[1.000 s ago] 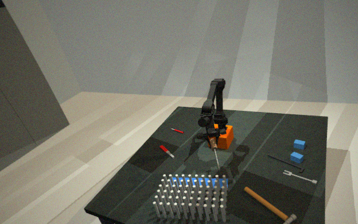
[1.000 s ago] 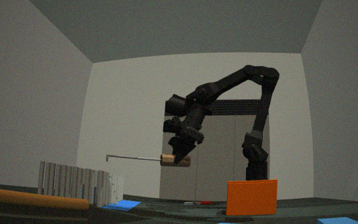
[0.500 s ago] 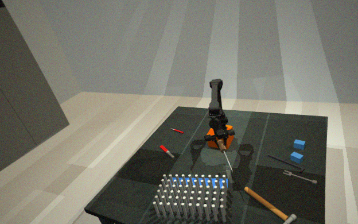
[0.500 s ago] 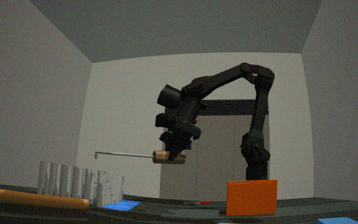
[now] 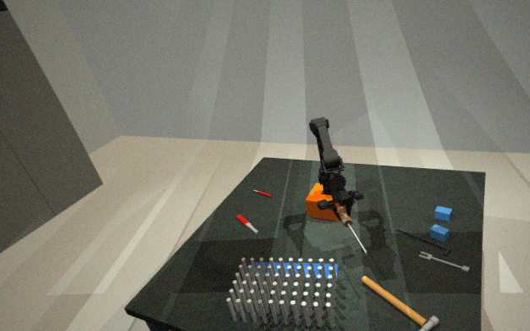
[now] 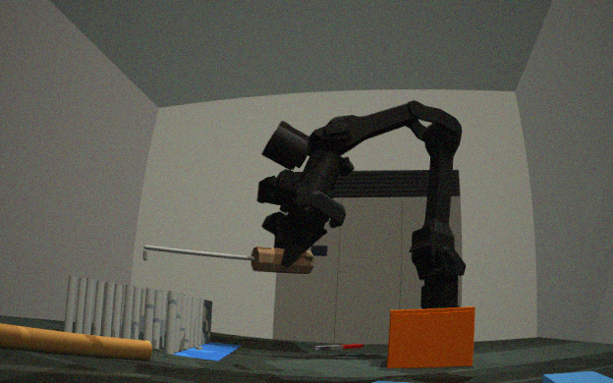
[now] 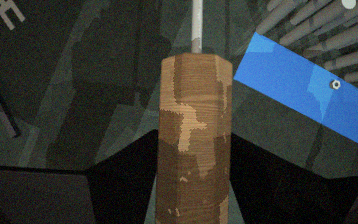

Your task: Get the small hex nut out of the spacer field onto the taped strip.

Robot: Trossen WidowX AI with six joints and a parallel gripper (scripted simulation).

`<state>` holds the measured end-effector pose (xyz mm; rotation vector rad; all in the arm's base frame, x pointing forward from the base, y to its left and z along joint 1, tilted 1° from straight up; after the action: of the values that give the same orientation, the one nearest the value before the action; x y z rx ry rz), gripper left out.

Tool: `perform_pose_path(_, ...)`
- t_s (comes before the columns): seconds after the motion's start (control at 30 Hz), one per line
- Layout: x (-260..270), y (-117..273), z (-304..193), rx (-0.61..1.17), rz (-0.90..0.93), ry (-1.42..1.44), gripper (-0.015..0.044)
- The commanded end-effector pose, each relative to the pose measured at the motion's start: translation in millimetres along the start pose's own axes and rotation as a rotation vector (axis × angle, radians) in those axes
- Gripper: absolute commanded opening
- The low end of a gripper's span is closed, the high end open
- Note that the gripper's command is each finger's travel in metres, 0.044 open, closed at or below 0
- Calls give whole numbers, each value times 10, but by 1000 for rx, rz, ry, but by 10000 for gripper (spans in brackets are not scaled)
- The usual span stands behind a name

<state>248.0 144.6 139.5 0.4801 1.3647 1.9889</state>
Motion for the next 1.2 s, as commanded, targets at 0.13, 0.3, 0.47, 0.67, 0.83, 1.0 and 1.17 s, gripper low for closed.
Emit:
perform_pose_path(0.13,327,0,251,-29,8,37,0)
perform_pose_path(0.3,551,-10,353,-38,18,62,0)
perform_pose_path(0.47,778,-12,438,-49,27,77,0)
perform_pose_path(0.67,1057,-3,517,-62,40,95,0)
perform_pose_path(0.83,1088,-1,524,-64,41,97,0)
perform_pose_path(1.0,1090,-19,524,-64,41,97,0)
perform_pose_path(1.17,1096,-72,522,-64,41,97,0)
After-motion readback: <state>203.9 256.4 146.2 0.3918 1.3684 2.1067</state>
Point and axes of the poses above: the point midway between the two fingers, 35 mm back from their tips, its own y axis back along the fingers, its own x axis across the jaws, z = x × y, the point moved 4 cm from there along y, back along the fingers, and after that the axes turned 9 degrees about y, right-handed, at the moved point
